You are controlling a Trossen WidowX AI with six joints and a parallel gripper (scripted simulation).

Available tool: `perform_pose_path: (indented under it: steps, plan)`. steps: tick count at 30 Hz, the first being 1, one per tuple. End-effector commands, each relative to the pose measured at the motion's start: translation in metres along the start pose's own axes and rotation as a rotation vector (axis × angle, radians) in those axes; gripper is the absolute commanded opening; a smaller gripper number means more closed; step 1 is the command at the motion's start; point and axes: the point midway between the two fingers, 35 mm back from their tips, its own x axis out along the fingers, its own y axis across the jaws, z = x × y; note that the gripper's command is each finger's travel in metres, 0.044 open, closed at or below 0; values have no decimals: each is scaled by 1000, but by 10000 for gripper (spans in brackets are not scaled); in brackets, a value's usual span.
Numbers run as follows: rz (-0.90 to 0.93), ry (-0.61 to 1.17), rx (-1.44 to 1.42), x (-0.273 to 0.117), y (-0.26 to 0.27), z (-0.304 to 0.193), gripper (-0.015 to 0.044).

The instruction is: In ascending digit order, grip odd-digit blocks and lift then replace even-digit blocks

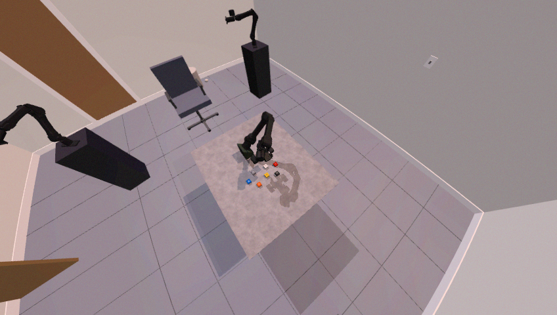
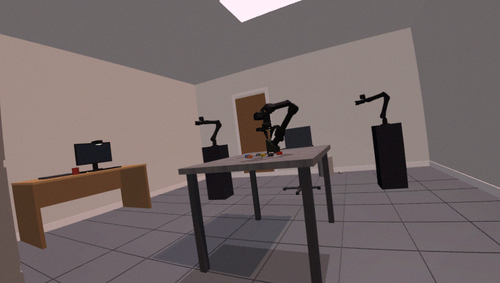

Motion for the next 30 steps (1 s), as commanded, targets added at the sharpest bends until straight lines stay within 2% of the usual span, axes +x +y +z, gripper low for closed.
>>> perform_pose_path:
  steps: [1,6,10,30]
  plan:
    - [3,-4,9,8,6,0,172]
    - [5,-5,7,72,7,0,304]
    - [8,-5,7,81,7,-1,400]
    - [8,-5,7,105,8,0,400]
